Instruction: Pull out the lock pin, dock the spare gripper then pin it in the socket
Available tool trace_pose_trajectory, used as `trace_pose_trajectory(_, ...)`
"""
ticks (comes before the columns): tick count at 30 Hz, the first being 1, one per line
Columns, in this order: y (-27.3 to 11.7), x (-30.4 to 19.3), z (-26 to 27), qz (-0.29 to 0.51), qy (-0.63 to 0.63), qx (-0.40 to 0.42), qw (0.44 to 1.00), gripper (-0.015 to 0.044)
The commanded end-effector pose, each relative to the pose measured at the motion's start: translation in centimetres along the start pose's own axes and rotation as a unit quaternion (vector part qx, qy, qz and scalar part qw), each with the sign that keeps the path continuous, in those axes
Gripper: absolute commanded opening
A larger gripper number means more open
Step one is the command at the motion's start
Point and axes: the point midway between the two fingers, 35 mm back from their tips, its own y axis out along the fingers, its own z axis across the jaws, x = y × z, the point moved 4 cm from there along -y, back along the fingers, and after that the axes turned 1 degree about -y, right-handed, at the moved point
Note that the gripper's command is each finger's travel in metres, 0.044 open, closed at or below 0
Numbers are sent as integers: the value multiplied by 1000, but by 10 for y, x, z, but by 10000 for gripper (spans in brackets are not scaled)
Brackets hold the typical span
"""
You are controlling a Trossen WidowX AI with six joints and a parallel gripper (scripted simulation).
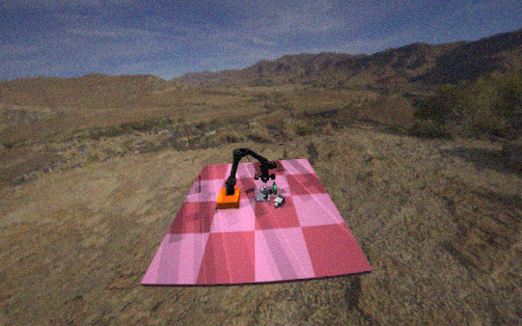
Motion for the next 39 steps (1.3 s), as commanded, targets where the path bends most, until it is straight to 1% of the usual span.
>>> trace_pose_trajectory(1, -1, 5, -2, -1, 1, -1, 1000, 0)
trace_pose_trajectory(39, -3, 28, -3, 1, 2, 9, 1000, 0)
